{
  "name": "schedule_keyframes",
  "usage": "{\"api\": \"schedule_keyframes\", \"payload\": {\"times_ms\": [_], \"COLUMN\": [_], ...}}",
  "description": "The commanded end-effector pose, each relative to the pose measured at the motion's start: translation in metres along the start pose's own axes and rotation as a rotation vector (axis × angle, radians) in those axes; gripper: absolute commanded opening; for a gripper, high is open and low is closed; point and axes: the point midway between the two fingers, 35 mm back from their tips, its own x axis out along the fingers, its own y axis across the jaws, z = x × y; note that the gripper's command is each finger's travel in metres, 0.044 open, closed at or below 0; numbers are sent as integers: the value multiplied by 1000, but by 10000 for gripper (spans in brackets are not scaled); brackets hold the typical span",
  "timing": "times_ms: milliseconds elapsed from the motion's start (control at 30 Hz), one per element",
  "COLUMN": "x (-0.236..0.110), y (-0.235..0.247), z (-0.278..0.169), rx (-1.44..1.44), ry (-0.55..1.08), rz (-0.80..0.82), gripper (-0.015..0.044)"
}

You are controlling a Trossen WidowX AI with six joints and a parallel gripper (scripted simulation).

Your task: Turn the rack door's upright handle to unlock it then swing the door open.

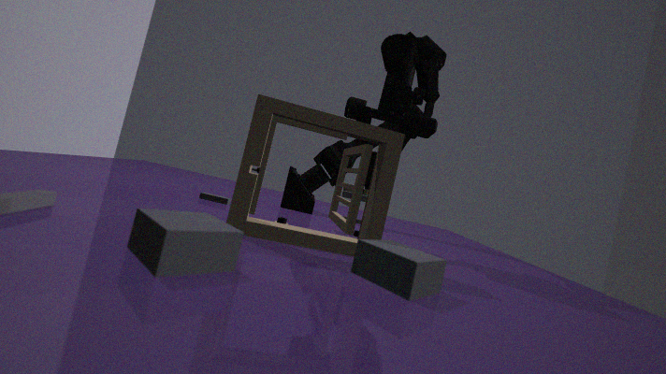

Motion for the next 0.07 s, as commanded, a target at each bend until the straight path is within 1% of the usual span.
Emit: {"api": "schedule_keyframes", "payload": {"times_ms": [0,33], "x": [-9,-11], "y": [1,1], "z": [0,0], "rx": [3,5], "ry": [-31,-36], "rz": [-15,-18], "gripper": [296,296]}}
